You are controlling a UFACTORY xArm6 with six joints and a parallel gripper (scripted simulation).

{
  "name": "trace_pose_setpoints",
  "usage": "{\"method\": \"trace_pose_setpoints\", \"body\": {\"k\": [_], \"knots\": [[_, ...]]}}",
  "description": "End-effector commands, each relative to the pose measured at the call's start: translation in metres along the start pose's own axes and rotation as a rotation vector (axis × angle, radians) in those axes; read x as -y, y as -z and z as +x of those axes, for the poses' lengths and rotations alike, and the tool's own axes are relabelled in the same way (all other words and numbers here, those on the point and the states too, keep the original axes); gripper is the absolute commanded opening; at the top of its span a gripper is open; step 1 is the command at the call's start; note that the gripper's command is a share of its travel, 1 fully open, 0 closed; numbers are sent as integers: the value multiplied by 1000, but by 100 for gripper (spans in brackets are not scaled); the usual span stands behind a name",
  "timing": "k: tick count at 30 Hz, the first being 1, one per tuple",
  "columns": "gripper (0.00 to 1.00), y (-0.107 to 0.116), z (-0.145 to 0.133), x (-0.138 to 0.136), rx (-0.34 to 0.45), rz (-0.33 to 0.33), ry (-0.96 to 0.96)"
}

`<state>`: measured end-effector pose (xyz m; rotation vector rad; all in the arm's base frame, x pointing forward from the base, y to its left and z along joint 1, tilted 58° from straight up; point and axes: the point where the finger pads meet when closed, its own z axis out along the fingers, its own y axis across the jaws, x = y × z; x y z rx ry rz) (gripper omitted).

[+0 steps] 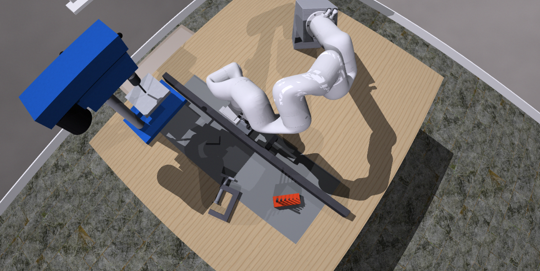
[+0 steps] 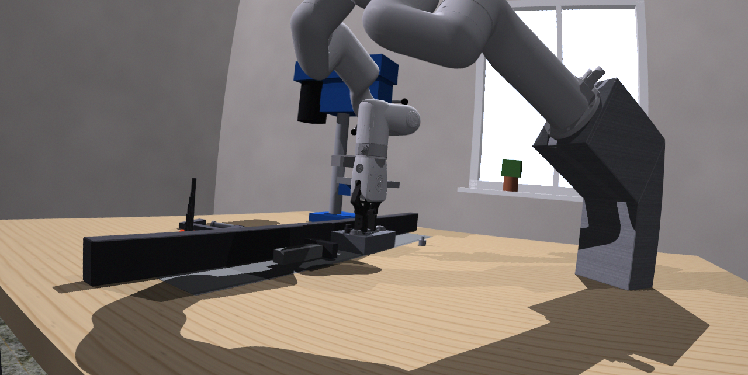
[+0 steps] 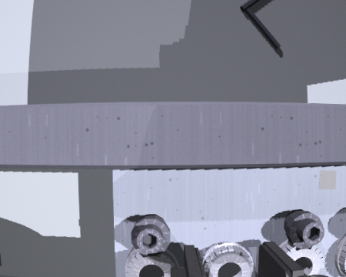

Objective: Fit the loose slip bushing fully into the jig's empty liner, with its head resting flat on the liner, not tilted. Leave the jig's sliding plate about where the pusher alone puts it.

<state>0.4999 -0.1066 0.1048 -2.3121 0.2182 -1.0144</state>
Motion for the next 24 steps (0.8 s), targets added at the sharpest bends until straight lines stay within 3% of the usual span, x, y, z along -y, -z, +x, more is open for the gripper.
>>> {"method": "trace_pose_setpoints", "body": {"k": [1, 8, 17, 24], "knots": [[36, 5, 1, 0, -2, -1, 0], [36, 27, 1, 0, -2, -1, 0], [36, 31, 1, 0, -2, -1, 0], [36, 51, 1, 0, -2, -1, 0]]}}
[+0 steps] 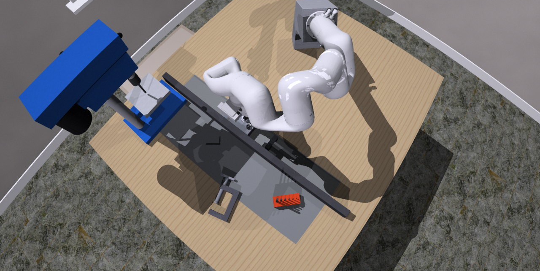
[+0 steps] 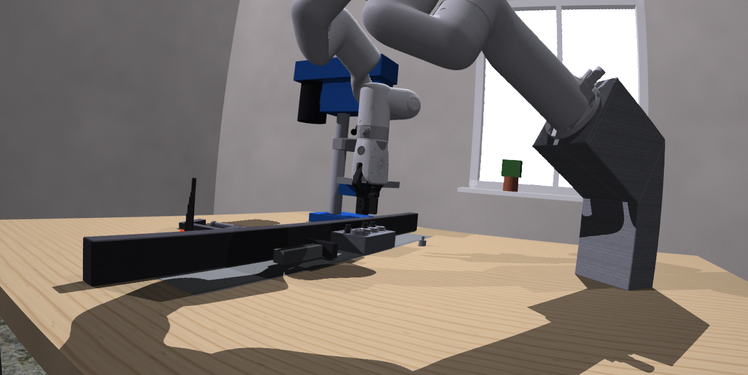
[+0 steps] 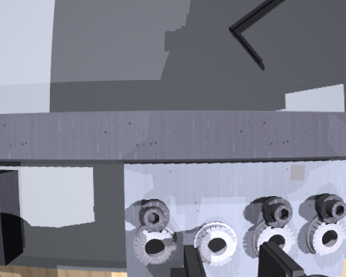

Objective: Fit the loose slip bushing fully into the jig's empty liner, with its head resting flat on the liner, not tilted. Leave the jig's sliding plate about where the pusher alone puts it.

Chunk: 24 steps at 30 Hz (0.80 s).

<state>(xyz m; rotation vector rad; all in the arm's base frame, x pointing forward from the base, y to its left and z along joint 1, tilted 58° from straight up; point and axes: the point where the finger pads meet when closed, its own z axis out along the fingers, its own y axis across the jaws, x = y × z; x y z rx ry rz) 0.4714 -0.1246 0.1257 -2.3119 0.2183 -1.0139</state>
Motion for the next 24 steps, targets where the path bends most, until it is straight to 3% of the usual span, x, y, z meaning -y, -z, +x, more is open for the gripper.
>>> {"method": "trace_pose_setpoints", "body": {"k": [1, 11, 24], "knots": [[36, 15, 1, 0, -2, -1, 1], [36, 21, 1, 0, -2, -1, 1], [36, 50, 1, 0, -2, -1, 1]]}}
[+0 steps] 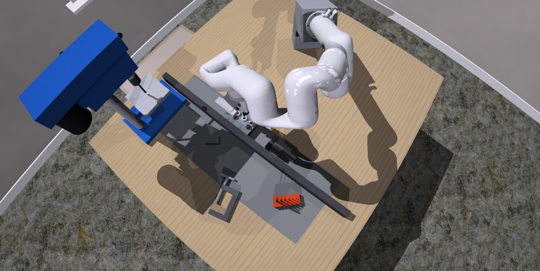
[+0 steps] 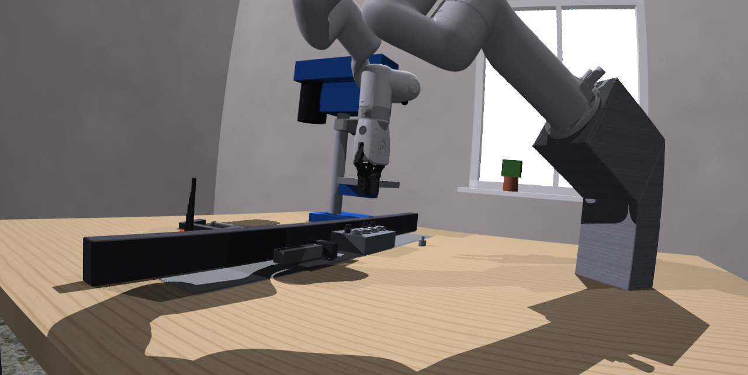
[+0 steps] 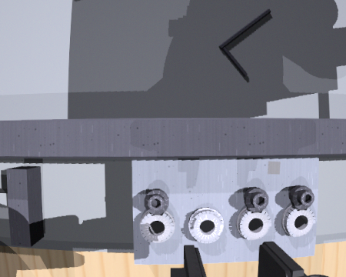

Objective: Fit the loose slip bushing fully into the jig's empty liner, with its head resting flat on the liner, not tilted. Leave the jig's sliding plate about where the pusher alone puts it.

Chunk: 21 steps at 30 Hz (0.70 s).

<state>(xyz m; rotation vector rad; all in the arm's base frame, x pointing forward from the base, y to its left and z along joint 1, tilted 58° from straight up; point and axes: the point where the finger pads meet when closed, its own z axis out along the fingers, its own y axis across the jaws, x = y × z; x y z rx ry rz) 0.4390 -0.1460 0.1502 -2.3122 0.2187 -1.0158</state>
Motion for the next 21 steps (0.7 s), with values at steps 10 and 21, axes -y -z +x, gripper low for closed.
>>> {"method": "trace_pose_setpoints", "body": {"k": [10, 21], "knots": [[36, 4, 0, 0, -1, 0, 0], [36, 4, 0, 0, -1, 0, 0]]}}
